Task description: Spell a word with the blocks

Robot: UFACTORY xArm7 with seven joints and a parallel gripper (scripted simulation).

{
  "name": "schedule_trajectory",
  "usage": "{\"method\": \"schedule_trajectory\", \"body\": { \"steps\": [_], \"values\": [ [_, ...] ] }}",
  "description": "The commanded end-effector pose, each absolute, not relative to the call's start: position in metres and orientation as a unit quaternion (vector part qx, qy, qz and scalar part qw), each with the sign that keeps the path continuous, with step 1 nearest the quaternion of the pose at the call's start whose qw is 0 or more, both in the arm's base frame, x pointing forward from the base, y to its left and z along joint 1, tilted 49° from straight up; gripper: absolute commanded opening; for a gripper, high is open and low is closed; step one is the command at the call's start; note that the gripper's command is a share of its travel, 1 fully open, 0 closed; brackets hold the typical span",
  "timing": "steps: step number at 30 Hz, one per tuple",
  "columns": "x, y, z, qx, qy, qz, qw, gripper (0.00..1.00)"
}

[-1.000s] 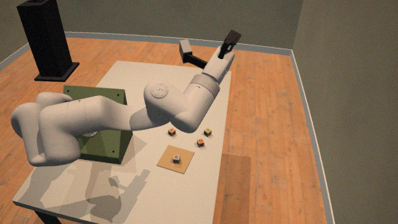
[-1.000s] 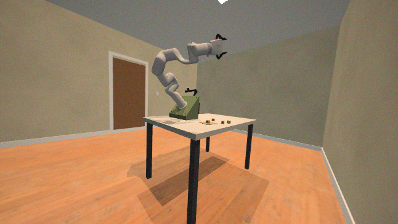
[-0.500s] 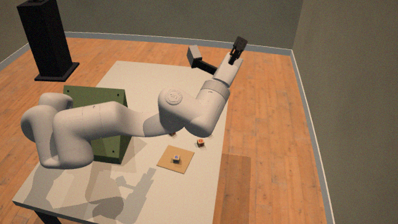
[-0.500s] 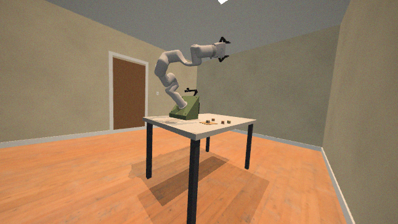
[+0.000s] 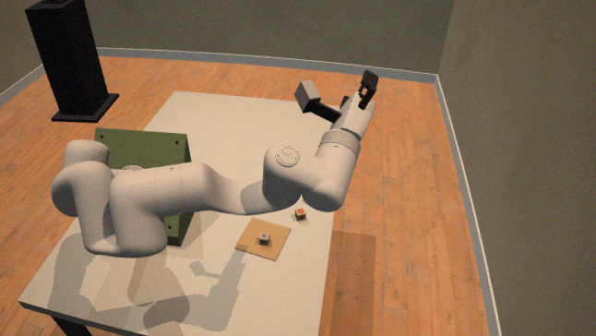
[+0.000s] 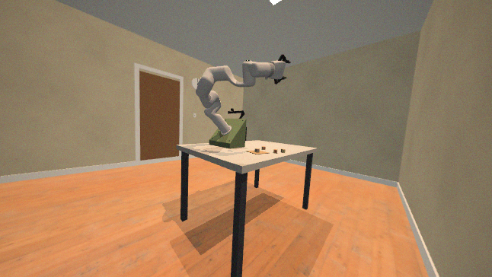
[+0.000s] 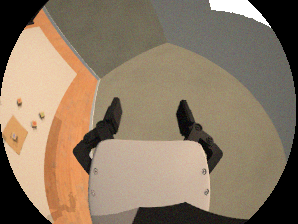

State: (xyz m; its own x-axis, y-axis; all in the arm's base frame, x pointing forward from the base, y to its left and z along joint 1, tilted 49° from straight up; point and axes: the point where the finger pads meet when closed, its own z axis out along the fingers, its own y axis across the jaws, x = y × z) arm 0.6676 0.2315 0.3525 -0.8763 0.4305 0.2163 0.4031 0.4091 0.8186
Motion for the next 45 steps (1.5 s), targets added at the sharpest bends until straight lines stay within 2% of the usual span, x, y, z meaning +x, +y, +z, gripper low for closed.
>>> {"method": "schedule_trajectory", "body": {
  "steps": [1,5,16,17,22,33,34,39,45],
  "values": [
    [0.675,0.224,0.303,0.276,0.850,0.448,-0.035,1.00],
    [0.677,0.219,0.279,0.290,0.854,0.428,-0.056,1.00],
    [0.677,0.219,0.279,0.290,0.854,0.428,-0.056,1.00],
    [0.679,0.212,0.239,0.313,0.860,0.393,-0.087,1.00],
    [0.677,0.204,0.199,0.335,0.866,0.354,-0.115,1.00],
    [0.677,0.204,0.199,0.335,0.866,0.354,-0.115,1.00],
    [0.673,0.196,0.159,0.357,0.870,0.312,-0.139,1.00],
    [0.667,0.186,0.121,0.378,0.872,0.267,-0.160,1.00],
    [0.667,0.186,0.121,0.378,0.872,0.267,-0.160,1.00]
  ]
}}
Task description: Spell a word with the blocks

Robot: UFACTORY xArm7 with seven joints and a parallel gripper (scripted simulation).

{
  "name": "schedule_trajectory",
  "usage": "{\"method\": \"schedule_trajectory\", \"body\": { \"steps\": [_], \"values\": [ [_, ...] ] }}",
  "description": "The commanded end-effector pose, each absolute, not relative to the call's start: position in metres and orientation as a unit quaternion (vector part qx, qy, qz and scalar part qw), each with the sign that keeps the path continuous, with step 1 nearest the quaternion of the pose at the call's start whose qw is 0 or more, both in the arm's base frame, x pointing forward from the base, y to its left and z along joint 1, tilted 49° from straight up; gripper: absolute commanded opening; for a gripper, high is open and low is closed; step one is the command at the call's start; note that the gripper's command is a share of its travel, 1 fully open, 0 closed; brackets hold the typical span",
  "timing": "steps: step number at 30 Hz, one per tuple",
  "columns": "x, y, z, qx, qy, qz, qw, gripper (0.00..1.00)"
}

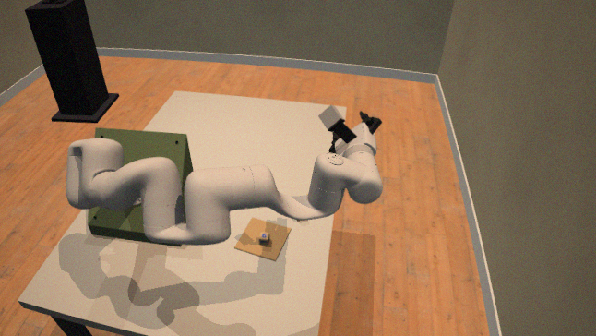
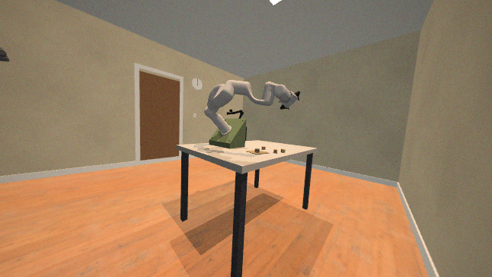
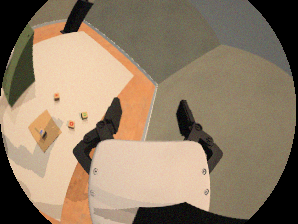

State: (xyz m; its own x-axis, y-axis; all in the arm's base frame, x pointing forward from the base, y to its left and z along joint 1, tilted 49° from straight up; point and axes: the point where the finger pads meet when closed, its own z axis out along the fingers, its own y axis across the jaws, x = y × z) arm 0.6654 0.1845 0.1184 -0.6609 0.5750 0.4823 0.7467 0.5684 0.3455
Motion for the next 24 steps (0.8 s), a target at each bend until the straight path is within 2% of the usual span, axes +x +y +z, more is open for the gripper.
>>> {"method": "schedule_trajectory", "body": {
  "steps": [1,5,6,11,22,24],
  "values": [
    [0.667,0.186,0.121,-0.378,-0.872,-0.267,0.160,1.00],
    [0.667,0.186,0.121,-0.378,-0.872,-0.267,0.160,1.00],
    [0.659,0.177,0.085,-0.397,-0.873,-0.222,0.177,1.00],
    [0.650,0.167,0.053,-0.415,-0.872,-0.176,0.190,1.00],
    [0.650,0.167,0.053,-0.415,-0.872,-0.176,0.190,1.00],
    [0.636,0.152,0.011,-0.437,-0.869,-0.113,0.203,1.00]
  ]
}}
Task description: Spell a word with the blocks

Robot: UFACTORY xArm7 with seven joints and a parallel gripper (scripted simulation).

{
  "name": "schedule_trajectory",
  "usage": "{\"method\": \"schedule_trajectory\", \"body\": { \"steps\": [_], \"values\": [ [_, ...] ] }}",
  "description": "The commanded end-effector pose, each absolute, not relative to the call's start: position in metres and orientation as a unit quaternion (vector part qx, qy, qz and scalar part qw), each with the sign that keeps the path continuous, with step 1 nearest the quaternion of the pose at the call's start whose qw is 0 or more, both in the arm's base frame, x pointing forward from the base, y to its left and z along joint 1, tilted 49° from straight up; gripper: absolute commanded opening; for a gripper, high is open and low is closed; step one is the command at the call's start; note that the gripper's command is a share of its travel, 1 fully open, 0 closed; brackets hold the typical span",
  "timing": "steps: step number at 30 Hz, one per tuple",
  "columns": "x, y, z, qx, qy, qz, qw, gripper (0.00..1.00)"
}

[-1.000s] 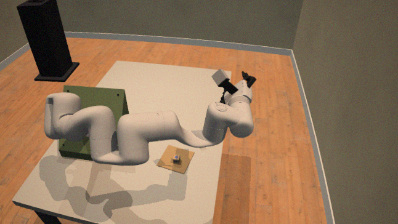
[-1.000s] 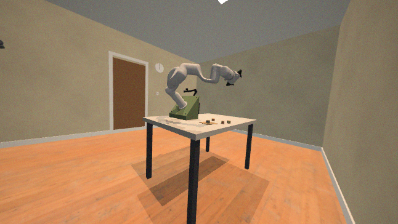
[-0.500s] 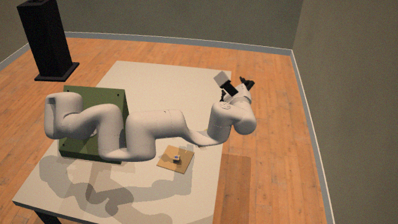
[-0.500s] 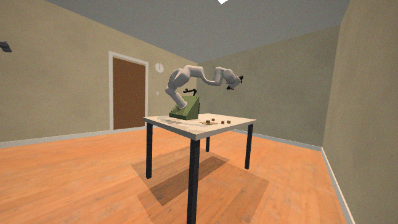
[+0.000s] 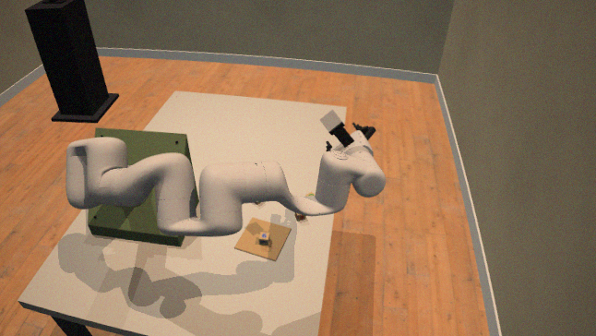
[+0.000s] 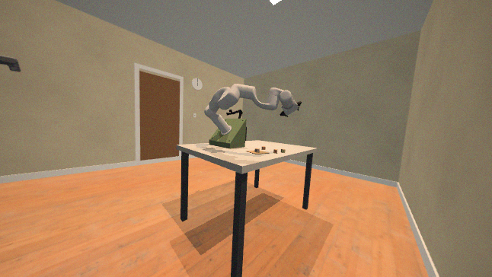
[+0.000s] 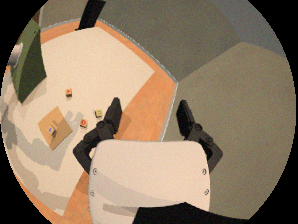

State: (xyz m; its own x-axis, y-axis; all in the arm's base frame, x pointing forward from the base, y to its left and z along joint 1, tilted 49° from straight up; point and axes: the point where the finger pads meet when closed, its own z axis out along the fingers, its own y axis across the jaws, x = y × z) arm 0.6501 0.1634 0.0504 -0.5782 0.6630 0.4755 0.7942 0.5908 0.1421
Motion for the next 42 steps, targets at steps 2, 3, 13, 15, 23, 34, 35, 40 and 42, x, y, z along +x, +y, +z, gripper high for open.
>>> {"method": "schedule_trajectory", "body": {
  "steps": [2,3,13,15,23,34,35,40,42],
  "values": [
    [0.633,0.149,0.003,-0.442,-0.868,-0.099,0.205,1.00],
    [0.631,0.146,-0.004,-0.445,-0.867,-0.088,0.206,1.00],
    [0.631,0.146,-0.004,-0.445,-0.867,-0.088,0.206,1.00],
    [0.631,0.146,-0.004,-0.445,-0.867,-0.088,0.206,1.00],
    [0.612,0.126,-0.048,-0.468,-0.858,-0.008,0.211,1.00],
    [0.580,0.092,-0.105,-0.498,-0.835,0.120,0.199,1.00],
    [0.577,0.088,-0.110,-0.501,-0.833,0.133,0.196,1.00],
    [0.564,0.073,-0.129,-0.510,-0.820,0.185,0.183,1.00],
    [0.562,0.071,-0.131,-0.511,-0.818,0.192,0.181,1.00]
  ]
}}
